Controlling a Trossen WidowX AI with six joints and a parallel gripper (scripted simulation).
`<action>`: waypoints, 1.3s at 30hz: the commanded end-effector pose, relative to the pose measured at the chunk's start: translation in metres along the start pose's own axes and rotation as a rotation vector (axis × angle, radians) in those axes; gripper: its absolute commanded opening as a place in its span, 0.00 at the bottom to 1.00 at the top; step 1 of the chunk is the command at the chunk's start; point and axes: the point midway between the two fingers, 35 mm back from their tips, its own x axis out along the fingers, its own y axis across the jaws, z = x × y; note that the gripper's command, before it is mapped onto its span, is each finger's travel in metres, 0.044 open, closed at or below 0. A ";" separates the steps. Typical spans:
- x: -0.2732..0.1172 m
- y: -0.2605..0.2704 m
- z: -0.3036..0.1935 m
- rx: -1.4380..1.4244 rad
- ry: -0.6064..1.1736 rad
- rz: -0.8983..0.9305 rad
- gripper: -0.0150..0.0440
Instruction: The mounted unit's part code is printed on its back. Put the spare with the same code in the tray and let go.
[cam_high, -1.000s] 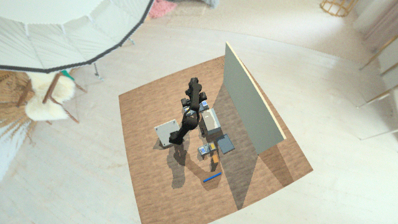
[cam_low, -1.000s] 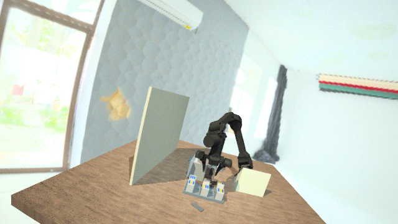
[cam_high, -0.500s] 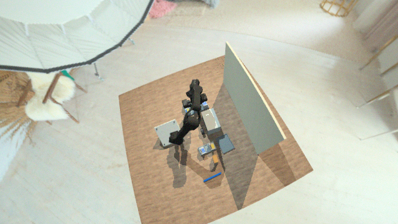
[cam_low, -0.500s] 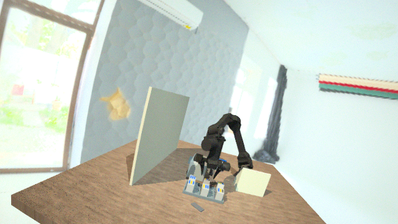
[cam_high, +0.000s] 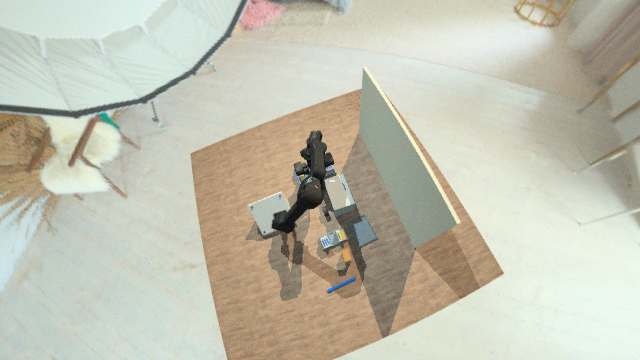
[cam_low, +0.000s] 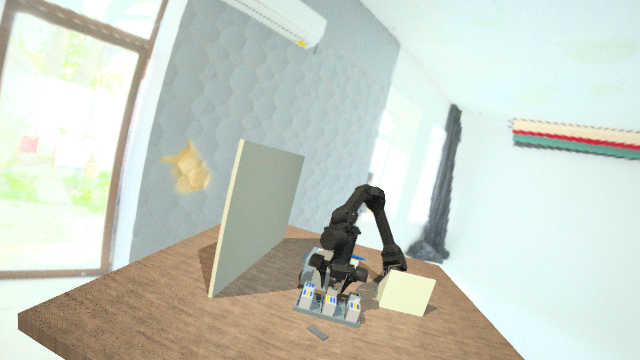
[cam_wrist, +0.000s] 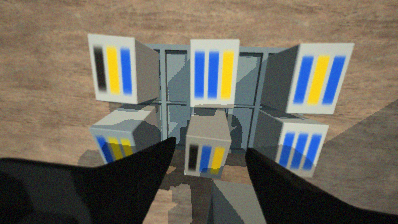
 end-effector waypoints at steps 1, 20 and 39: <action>0.013 0.003 -0.002 -0.012 0.018 0.007 0.76; 0.035 0.004 -0.004 -0.011 0.020 0.007 0.76; 0.035 0.004 -0.004 -0.011 0.020 0.007 0.76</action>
